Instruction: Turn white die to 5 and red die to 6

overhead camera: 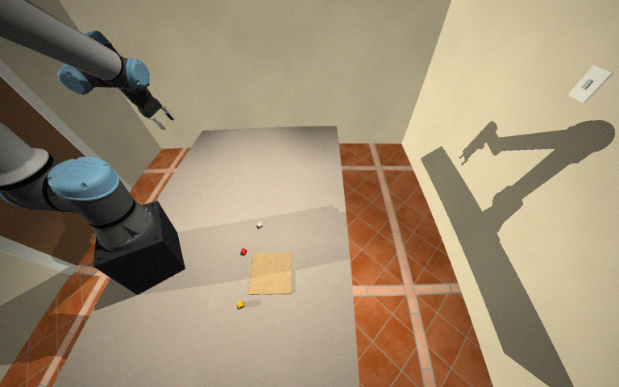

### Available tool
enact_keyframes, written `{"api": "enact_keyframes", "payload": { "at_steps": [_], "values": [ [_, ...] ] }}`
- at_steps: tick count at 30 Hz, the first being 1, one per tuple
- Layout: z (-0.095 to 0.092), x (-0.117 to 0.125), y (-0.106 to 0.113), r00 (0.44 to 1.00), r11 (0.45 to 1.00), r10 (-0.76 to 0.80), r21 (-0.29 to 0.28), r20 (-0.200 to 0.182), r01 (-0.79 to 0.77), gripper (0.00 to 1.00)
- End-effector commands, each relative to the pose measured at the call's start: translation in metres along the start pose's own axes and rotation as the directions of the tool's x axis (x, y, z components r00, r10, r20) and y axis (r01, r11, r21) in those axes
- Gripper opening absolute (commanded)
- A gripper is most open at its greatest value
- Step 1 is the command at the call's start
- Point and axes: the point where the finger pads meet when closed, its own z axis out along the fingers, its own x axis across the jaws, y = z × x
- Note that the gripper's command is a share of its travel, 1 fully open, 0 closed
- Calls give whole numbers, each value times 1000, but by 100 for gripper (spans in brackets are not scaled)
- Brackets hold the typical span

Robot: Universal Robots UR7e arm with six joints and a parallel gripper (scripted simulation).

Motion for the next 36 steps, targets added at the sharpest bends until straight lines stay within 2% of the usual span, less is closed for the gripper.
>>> {"api": "enact_keyframes", "payload": {
  "at_steps": [1, 11, 22, 24, 36],
  "values": [
    [1, -1, -2, 1000, 1000, 5, 1, 0, -5, 100],
    [5, -5, -12, 1000, 1000, 26, 8, -7, -26, 100],
    [19, -15, -44, 995, 995, 94, 31, -28, -93, 100],
    [19, -15, -44, 995, 995, 94, 31, -28, -93, 100],
    [44, -27, -109, 972, 972, 228, 74, -63, -223, 100]
  ]
}}
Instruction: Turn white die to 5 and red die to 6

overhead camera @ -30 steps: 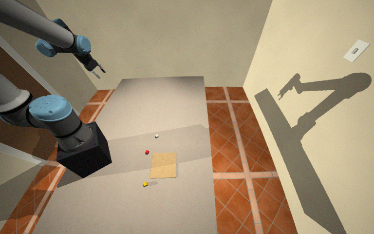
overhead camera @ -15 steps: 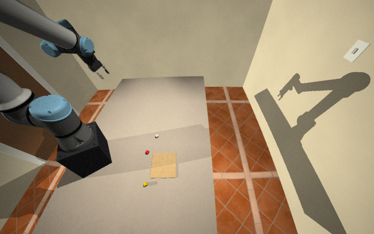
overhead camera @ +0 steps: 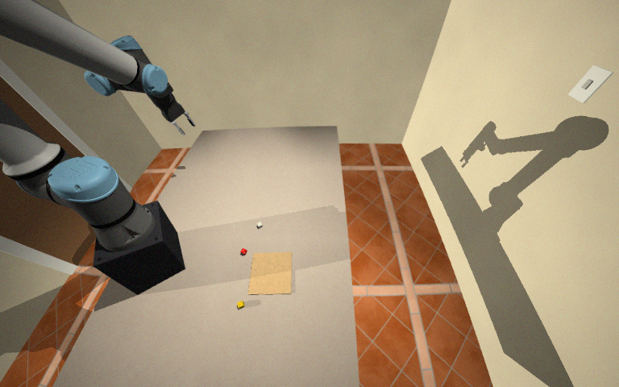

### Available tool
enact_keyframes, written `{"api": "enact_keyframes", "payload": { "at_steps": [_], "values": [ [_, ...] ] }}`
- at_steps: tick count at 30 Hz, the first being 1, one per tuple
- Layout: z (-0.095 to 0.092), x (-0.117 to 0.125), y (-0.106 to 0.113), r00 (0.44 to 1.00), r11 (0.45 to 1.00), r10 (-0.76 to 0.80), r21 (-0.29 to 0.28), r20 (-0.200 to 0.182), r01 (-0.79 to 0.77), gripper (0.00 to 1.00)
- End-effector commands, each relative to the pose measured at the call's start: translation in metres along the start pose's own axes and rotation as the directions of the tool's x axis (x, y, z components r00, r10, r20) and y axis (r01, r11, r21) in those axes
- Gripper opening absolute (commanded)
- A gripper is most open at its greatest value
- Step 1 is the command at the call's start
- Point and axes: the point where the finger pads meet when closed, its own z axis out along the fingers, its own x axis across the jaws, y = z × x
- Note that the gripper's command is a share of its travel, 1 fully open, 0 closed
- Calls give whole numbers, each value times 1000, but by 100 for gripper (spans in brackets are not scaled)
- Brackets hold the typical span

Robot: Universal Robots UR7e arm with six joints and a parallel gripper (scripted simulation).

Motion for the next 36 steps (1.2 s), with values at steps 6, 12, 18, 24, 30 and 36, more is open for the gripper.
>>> {"api": "enact_keyframes", "payload": {
  "at_steps": [6, 12, 18, 24, 30, 36],
  "values": [
    [22, -17, -56, 992, 992, 122, 32, -33, -121, 100],
    [38, -25, -104, 973, 974, 222, 58, -57, -219, 100],
    [53, -27, -158, 939, 941, 334, 85, -79, -327, 100],
    [63, -24, -196, 907, 909, 412, 104, -91, -403, 100],
    [75, -12, -256, 841, 846, 531, 130, -104, -517, 100],
    [84, 9, -315, 756, 763, 645, 154, -110, -628, 100]
  ]
}}
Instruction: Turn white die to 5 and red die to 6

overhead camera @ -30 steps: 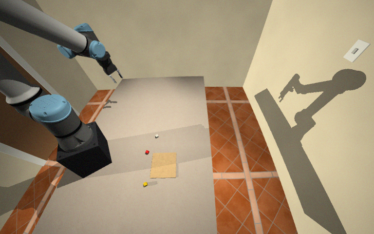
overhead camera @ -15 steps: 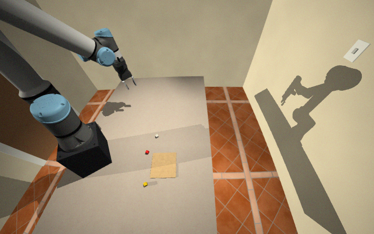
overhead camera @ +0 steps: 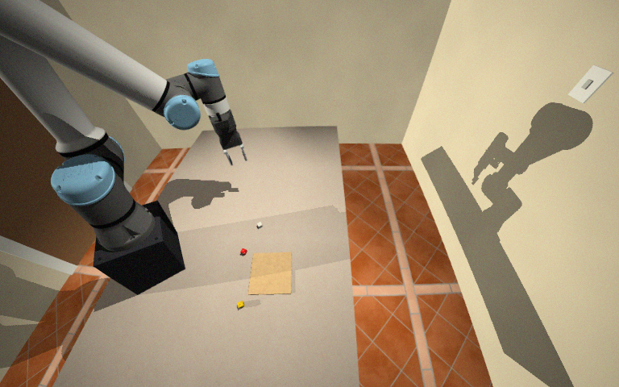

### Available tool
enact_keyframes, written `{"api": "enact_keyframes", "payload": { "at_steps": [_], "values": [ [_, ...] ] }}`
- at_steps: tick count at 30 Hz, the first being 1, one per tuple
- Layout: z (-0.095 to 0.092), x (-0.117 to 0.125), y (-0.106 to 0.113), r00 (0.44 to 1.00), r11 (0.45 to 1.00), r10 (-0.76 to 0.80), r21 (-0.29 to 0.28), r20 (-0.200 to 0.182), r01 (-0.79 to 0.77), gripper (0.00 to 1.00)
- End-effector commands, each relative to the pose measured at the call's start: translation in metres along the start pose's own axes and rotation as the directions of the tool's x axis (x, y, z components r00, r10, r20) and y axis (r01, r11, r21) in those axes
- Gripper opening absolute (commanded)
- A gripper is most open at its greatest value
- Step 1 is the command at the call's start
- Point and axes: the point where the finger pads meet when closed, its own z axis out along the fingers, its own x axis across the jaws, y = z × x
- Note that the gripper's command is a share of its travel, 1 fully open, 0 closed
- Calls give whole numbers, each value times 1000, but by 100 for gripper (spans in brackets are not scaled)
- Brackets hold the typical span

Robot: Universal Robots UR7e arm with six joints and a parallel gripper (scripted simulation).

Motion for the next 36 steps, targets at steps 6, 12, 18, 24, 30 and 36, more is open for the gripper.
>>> {"api": "enact_keyframes", "payload": {
  "at_steps": [6, 12, 18, 24, 30, 36],
  "values": [
    [22, -19, -92, 976, 977, 214, 14, -35, -214, 100],
    [33, -20, -152, 934, 936, 352, 21, -52, -352, 100],
    [42, -12, -211, 874, 877, 481, 25, -63, -480, 100],
    [47, -3, -246, 826, 829, 559, 26, -67, -559, 100],
    [52, 16, -295, 747, 749, 662, 25, -69, -662, 100],
    [54, 34, -330, 677, 680, 733, 22, -68, -733, 100]
  ]
}}
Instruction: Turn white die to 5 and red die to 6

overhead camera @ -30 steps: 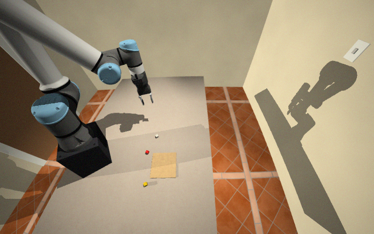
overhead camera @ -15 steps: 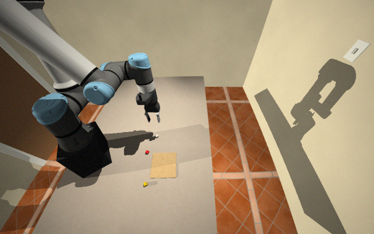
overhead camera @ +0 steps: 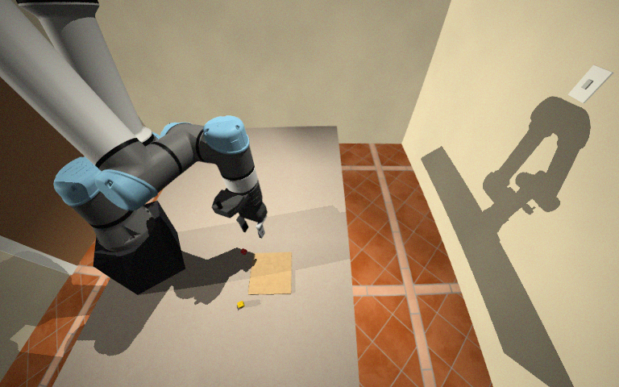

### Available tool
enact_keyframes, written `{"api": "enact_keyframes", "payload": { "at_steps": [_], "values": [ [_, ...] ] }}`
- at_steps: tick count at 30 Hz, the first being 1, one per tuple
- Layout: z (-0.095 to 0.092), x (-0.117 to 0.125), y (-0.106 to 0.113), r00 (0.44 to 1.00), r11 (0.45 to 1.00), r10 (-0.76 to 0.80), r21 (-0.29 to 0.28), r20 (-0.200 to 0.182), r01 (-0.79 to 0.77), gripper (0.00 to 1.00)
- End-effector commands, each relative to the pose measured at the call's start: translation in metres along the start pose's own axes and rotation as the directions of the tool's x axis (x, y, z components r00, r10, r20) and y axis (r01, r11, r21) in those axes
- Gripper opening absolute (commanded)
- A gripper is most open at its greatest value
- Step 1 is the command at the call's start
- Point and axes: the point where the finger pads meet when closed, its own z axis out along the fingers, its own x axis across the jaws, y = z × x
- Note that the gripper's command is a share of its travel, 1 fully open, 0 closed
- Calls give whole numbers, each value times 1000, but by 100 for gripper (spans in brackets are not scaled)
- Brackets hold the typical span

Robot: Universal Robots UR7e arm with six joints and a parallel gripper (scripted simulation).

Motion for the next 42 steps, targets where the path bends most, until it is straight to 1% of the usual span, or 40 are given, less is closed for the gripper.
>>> {"api": "enact_keyframes", "payload": {
  "at_steps": [1, 9, 16, 18, 24, 31, 42],
  "values": [
    [2, -9, -32, 996, 996, 85, -9, 0, -85, 100],
    [5, -17, -85, 975, 975, 222, -26, 0, -222, 100],
    [7, -18, -122, 948, 948, 317, -40, 3, -317, 100],
    [7, -18, -122, 948, 948, 317, -40, 3, -317, 100],
    [7, -16, -147, 925, 924, 379, -50, 5, -378, 100],
    [8, -14, -167, 903, 902, 429, -59, 7, -428, 100],
    [8, -12, -181, 886, 884, 464, -66, 9, -463, 100]
  ]
}}
